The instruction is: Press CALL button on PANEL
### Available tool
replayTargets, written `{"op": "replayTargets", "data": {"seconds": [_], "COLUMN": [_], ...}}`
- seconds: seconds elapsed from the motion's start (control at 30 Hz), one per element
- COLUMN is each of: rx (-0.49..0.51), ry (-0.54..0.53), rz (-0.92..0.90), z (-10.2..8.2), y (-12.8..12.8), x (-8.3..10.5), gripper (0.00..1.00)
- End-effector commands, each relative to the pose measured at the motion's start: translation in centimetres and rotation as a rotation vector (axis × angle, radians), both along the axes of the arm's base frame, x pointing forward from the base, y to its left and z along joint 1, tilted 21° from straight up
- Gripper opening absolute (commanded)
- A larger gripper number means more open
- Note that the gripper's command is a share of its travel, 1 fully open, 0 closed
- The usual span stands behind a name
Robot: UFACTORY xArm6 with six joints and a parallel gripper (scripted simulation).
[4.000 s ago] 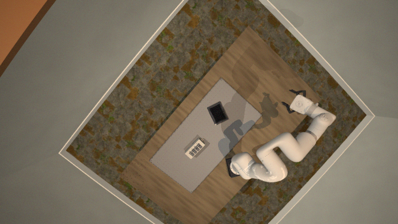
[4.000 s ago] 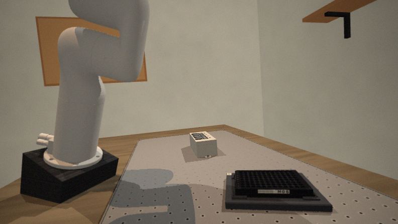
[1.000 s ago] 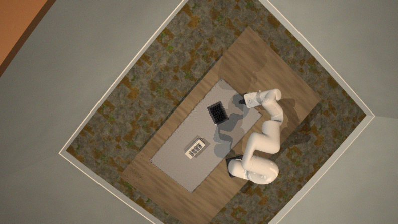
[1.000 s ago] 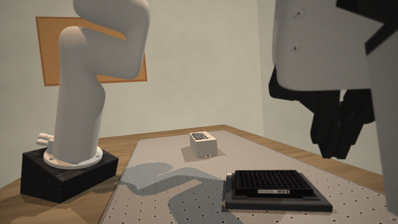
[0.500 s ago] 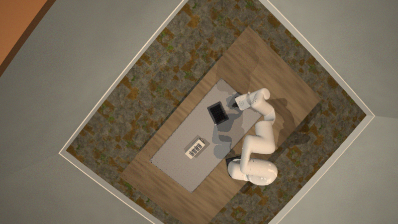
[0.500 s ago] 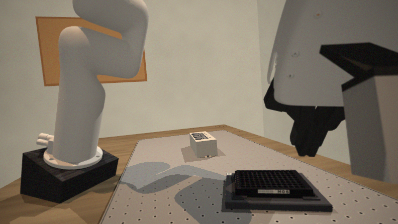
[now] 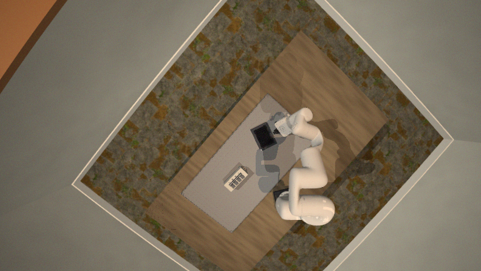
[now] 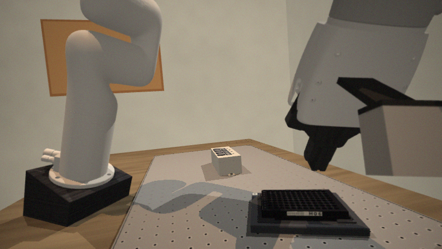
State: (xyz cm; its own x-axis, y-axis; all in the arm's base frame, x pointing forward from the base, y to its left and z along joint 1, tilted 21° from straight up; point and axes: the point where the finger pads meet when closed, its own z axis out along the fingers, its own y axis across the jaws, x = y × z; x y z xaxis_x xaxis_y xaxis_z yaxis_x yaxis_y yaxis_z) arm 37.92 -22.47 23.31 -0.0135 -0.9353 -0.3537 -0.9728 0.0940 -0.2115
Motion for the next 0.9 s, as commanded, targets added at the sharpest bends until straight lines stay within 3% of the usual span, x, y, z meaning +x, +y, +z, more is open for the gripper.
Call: {"op": "replayTargets", "data": {"seconds": [0.0,0.87], "rx": [-0.038,-0.186], "ry": [0.026,0.102], "rz": [0.066,0.333], "z": [-0.6,-3.1], "y": [2.2,10.5], "x": [0.5,1.2], "gripper": [0.00,0.00]}}
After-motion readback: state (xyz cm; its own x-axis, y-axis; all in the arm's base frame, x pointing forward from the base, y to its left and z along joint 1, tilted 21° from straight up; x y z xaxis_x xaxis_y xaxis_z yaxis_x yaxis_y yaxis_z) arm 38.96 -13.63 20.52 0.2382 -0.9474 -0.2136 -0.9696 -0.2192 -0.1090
